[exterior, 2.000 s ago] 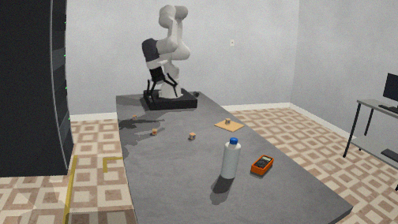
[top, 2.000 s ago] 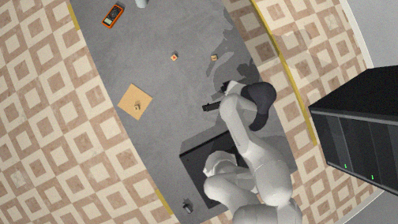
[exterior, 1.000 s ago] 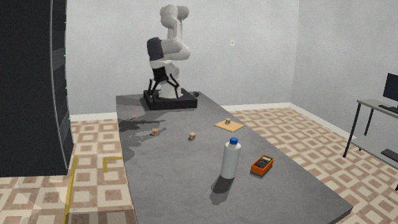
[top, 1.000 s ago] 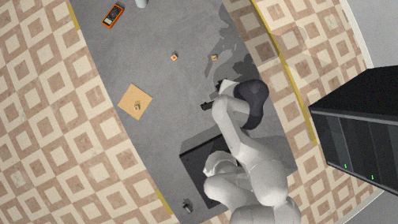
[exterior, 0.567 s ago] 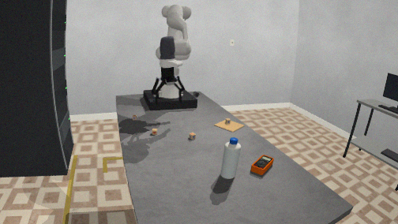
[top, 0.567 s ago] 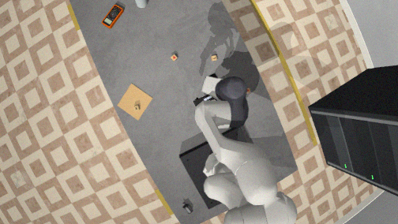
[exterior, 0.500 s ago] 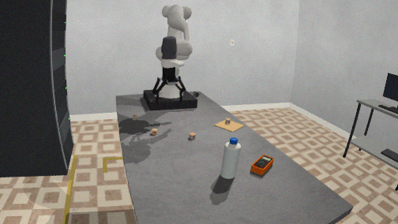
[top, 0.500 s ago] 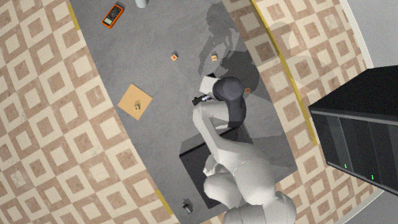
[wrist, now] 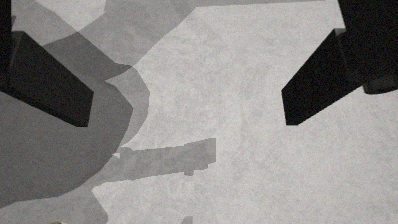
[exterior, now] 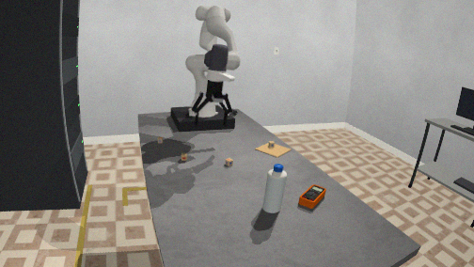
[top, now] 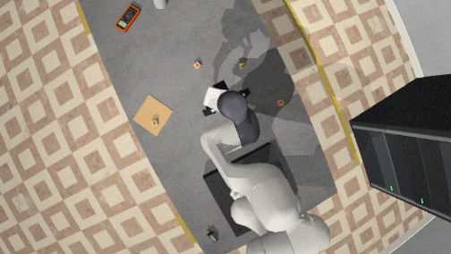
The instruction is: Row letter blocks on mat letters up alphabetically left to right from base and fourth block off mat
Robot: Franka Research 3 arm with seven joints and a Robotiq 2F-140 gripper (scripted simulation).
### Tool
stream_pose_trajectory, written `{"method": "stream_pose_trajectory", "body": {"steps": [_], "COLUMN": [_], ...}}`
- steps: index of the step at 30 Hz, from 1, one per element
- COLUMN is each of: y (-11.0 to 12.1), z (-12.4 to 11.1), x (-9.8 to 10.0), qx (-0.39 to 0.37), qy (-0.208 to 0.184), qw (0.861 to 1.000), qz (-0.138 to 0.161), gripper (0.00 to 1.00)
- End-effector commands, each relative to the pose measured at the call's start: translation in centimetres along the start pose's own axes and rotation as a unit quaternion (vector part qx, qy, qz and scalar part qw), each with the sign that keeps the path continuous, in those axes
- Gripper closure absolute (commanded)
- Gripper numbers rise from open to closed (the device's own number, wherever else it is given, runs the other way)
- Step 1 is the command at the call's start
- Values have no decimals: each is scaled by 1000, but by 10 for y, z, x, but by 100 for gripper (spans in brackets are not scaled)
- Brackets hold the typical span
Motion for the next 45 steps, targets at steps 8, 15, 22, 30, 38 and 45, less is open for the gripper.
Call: {"method": "stream_pose_trajectory", "body": {"steps": [8, 15, 22, 30, 38, 45], "y": [-52, -103, -144, -181, -245, -277], "z": [24, 32, 34, 31, 19, 8], "x": [1, 2, 3, 4, 11, 12], "qx": [-56, -41, -39, -33, -12, -16], "qy": [42, 74, 98, 117, 142, 153], "qw": [997, 996, 994, 992, 990, 988], "qz": [-40, -40, -34, -22, 12, 29], "gripper": [0, 0, 0, 0, 0, 0]}}
Point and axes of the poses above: the point where the finger pads meet when closed, its own x axis back along the fingers, its own y axis across the jaws, z = x × y, the point moved 8 cm from there along x, back along the fingers, and after that the axes turned 6 degrees about -x, right-handed, at the moved point
